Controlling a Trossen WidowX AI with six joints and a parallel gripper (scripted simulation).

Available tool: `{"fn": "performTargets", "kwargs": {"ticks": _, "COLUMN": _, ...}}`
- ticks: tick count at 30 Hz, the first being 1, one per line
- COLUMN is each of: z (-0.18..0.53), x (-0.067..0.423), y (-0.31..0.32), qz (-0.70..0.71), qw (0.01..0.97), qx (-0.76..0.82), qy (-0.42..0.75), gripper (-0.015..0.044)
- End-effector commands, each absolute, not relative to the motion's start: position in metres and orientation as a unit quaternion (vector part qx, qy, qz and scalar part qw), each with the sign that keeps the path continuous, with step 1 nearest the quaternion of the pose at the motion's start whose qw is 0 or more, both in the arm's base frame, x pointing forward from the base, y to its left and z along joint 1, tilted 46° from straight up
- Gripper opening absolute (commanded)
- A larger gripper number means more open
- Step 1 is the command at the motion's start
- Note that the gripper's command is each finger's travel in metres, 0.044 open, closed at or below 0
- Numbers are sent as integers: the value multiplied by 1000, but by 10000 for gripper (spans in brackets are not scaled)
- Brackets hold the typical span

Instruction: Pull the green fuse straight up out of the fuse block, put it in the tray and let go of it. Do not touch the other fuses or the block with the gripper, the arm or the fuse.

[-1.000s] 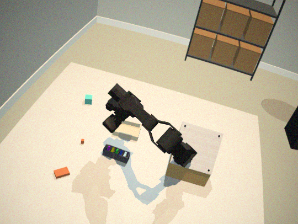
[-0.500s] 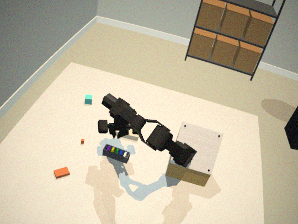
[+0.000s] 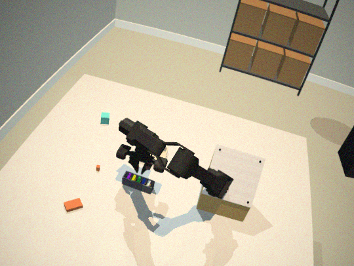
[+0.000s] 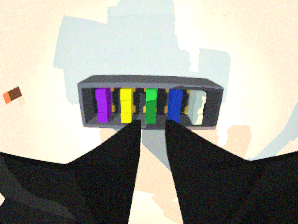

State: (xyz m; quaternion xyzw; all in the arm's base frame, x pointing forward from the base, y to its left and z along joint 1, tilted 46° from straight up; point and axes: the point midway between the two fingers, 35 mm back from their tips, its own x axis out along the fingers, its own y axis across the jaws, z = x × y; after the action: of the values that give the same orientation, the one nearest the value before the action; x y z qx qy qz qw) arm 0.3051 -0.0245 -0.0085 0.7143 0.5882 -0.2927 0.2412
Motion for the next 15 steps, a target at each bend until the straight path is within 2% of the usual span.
{"fn": "performTargets", "kwargs": {"ticks": 1, "z": -8, "x": 307, "y": -24, "qz": -296, "qw": 233, "qx": 716, "qy": 587, "gripper": 74}}
{"fn": "performTargets", "kwargs": {"ticks": 15, "z": -17, "x": 308, "y": -15, "qz": -296, "qw": 233, "qx": 716, "qy": 587, "gripper": 74}}
